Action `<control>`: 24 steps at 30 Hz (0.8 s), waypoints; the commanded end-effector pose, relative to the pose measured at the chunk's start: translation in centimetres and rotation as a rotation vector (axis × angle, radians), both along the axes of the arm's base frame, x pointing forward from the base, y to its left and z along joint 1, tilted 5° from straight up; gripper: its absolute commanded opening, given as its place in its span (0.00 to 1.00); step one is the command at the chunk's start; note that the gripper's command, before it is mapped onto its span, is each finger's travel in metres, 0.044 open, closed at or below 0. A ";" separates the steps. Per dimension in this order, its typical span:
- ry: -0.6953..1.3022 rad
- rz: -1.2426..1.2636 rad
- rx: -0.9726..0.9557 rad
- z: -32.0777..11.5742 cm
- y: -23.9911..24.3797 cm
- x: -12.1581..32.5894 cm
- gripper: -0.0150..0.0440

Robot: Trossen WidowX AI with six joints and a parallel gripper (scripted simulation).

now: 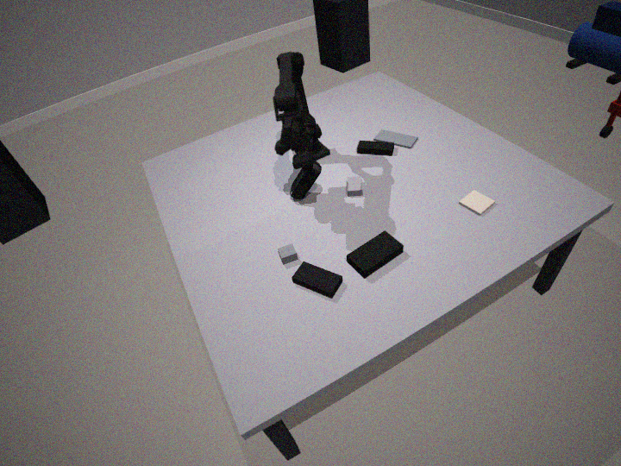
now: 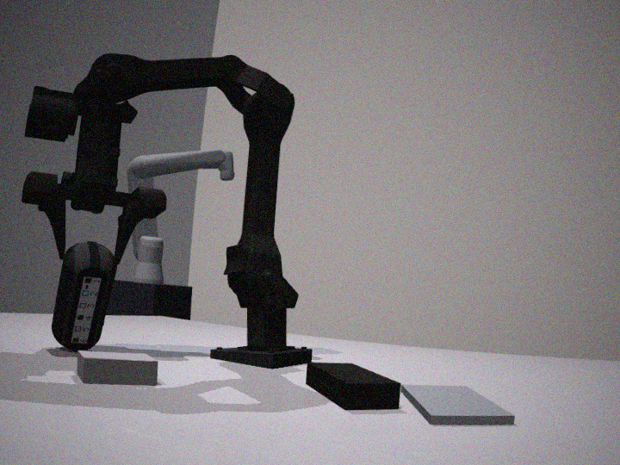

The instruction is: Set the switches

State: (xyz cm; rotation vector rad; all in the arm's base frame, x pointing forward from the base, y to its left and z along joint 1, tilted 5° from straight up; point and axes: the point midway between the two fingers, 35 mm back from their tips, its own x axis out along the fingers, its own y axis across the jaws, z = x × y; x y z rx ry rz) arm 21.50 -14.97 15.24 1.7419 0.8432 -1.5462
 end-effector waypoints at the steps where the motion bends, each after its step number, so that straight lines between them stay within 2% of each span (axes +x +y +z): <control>1: -0.001 -0.002 -0.003 0.2 -0.5 -0.3 0.82; 24: -0.027 0.001 0.034 0.8 -2.0 -1.4 0.82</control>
